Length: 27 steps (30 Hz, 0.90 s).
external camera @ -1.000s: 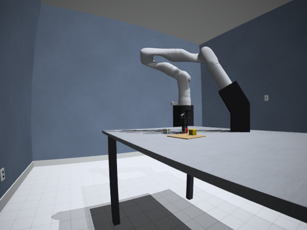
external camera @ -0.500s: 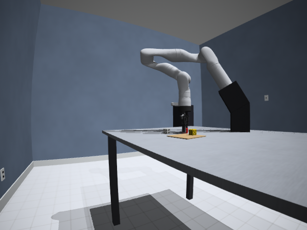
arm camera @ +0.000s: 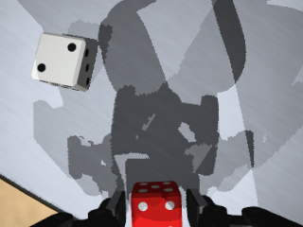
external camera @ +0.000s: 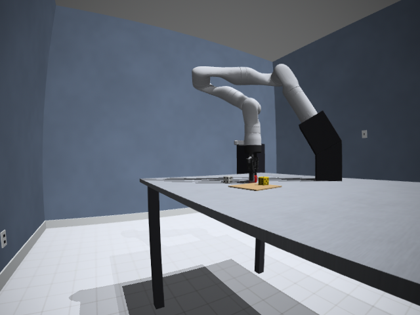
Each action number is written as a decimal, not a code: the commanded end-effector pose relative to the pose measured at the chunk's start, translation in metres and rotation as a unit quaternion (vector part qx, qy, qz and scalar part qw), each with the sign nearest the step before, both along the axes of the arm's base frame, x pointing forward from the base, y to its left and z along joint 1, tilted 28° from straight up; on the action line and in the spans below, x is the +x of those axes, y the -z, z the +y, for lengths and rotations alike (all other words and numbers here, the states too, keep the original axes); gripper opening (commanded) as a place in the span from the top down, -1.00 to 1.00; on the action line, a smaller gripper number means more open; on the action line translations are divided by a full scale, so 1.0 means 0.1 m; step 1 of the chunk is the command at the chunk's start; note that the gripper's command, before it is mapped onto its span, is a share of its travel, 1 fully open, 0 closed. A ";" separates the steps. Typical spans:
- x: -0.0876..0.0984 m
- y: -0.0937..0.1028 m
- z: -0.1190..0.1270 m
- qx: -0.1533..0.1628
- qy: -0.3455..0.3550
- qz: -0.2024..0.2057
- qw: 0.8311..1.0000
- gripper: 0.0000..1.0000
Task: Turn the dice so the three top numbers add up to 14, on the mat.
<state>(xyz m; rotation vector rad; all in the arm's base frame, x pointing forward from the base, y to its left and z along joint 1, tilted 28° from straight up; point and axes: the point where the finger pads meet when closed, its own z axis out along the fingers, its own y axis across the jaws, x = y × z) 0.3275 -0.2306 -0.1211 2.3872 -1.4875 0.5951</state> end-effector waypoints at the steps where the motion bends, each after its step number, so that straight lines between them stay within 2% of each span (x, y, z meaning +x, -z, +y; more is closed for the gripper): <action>1: 0.01 0.01 -0.01 0.000 -0.004 0.000 1.000 0.07; 8: 0.01 0.01 -0.01 0.000 -0.004 0.000 1.000 0.07; 9: 0.01 0.01 -0.01 0.000 -0.004 0.000 1.000 0.47; 27: 0.01 0.01 -0.01 0.000 -0.004 0.000 1.000 0.47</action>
